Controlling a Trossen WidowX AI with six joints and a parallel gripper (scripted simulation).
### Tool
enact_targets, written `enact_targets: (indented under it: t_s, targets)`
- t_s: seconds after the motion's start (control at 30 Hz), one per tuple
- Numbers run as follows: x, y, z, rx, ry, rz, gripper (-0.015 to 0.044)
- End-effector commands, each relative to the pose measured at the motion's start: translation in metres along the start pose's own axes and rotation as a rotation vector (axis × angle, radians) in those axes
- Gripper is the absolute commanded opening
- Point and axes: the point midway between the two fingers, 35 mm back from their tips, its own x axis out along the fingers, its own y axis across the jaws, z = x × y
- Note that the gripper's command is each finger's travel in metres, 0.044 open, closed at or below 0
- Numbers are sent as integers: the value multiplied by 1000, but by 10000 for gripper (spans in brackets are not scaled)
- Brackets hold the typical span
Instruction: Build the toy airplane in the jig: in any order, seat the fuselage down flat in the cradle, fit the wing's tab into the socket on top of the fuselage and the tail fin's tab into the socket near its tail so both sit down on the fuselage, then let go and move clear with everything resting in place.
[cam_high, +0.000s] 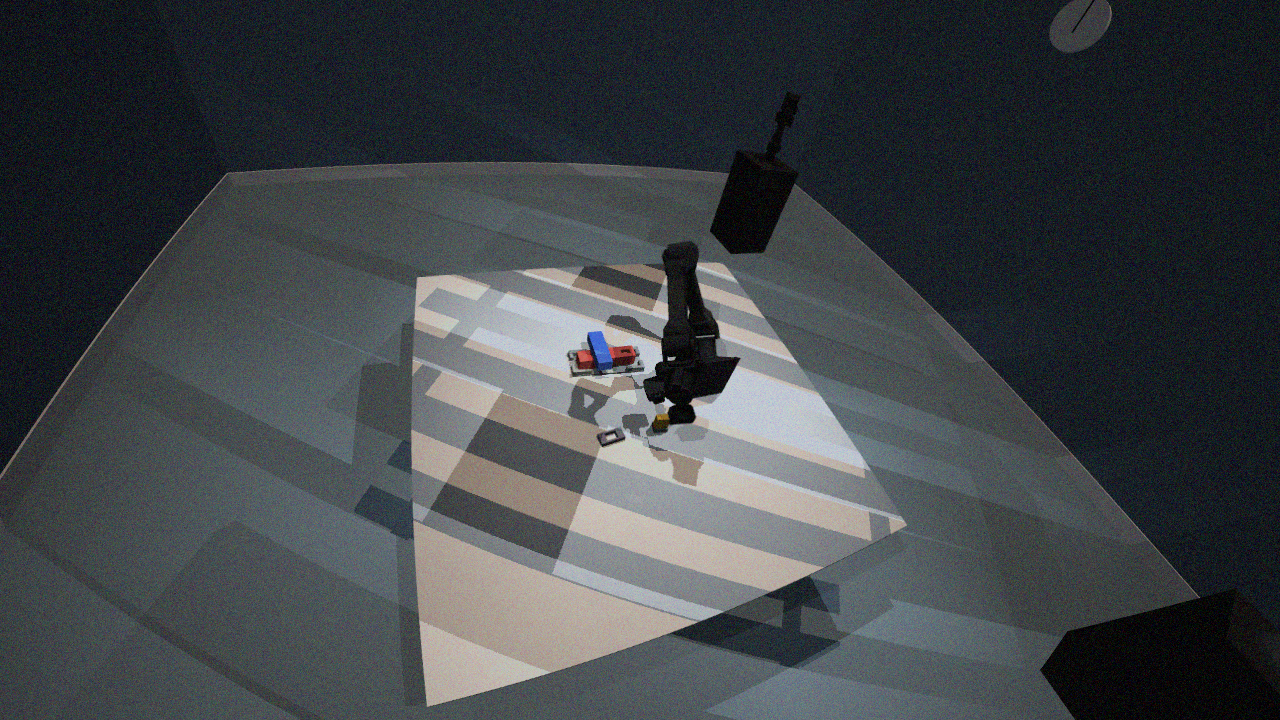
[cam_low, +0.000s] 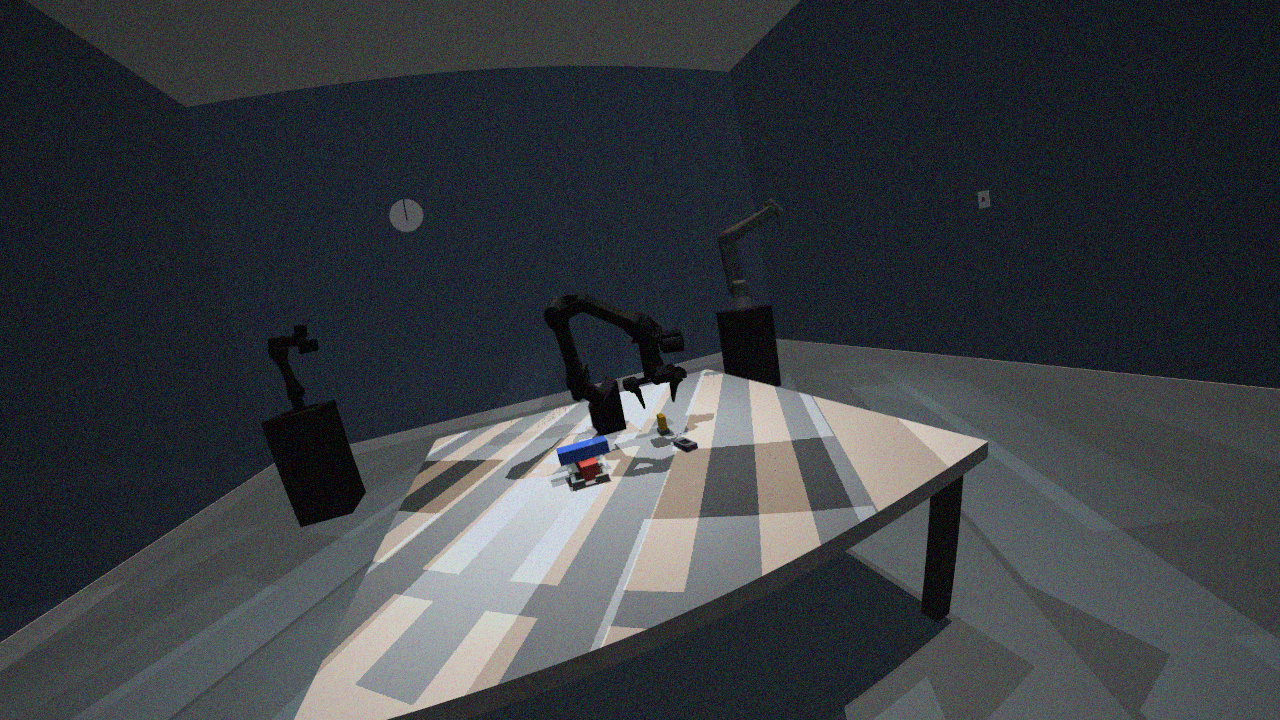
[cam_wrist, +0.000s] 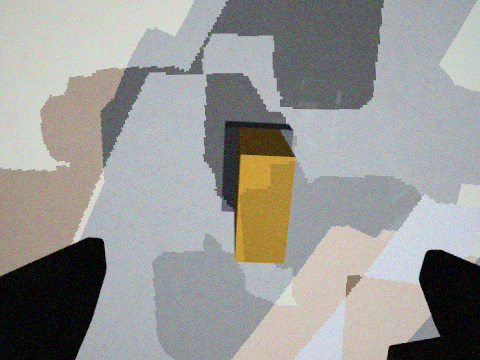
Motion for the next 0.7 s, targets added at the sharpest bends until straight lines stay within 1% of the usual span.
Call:
enact_targets:
  t_s: [0.0,0.2,0.67]
  targets:
    - [15,-1,0,-4,-2,-3,440]
    - [19,-1,0,-4,-2,-4,440]
    - [41,-1,1,-5,-3,-5,440]
